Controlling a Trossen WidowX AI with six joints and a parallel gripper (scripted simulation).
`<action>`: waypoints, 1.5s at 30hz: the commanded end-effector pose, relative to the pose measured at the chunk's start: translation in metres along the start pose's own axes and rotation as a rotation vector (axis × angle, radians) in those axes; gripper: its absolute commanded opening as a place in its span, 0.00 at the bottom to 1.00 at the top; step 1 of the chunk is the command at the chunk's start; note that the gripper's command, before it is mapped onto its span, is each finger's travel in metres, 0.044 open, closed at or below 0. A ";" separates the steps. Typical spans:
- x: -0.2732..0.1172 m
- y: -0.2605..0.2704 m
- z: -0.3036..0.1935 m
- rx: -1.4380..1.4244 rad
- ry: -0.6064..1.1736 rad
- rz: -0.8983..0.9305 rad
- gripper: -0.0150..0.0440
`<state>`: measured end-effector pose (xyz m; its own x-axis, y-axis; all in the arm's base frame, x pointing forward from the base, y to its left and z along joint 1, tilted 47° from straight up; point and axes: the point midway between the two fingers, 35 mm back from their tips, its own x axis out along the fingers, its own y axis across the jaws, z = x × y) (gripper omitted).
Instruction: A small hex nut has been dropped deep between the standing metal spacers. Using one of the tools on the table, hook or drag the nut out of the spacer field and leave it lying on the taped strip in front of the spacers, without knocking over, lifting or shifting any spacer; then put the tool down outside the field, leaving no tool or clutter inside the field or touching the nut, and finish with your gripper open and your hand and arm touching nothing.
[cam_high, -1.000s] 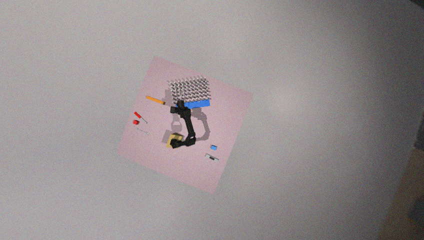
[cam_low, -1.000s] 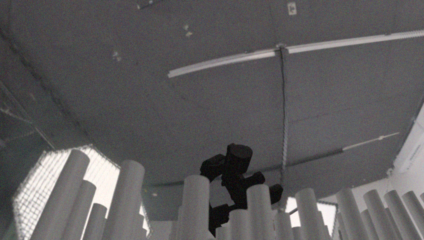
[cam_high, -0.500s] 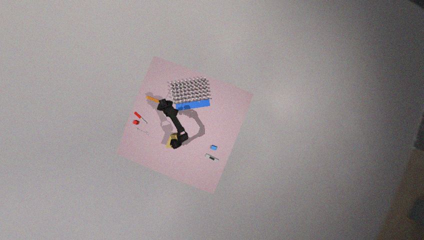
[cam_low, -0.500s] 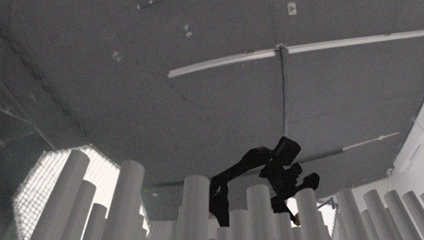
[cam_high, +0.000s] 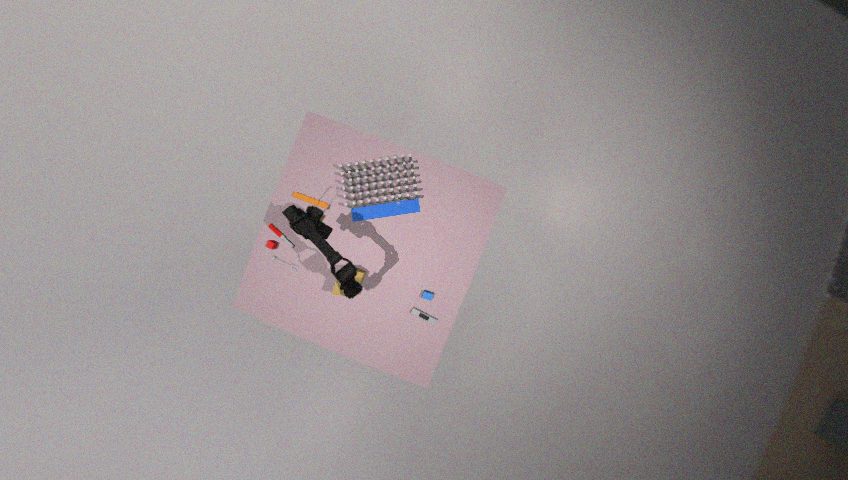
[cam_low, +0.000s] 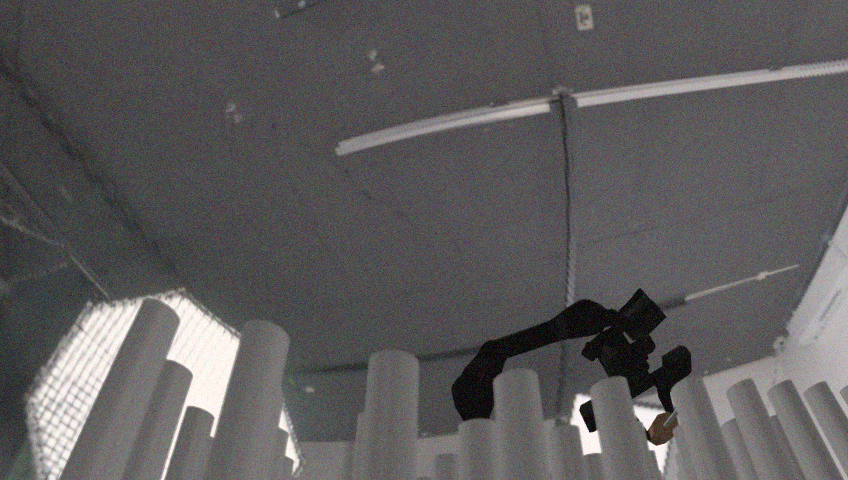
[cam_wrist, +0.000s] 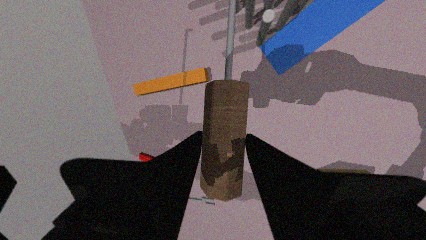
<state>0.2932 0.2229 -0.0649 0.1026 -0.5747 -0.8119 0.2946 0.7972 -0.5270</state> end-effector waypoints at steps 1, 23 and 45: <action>0.004 0.020 -0.026 0.072 -0.053 -0.022 0.25; 0.039 0.069 -0.140 0.370 -0.308 -0.029 0.25; 0.058 0.069 -0.142 0.370 -0.308 -0.029 0.25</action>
<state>0.1836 0.2739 -0.1797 0.3424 -0.6675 -0.6612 0.6146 0.6914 -0.3798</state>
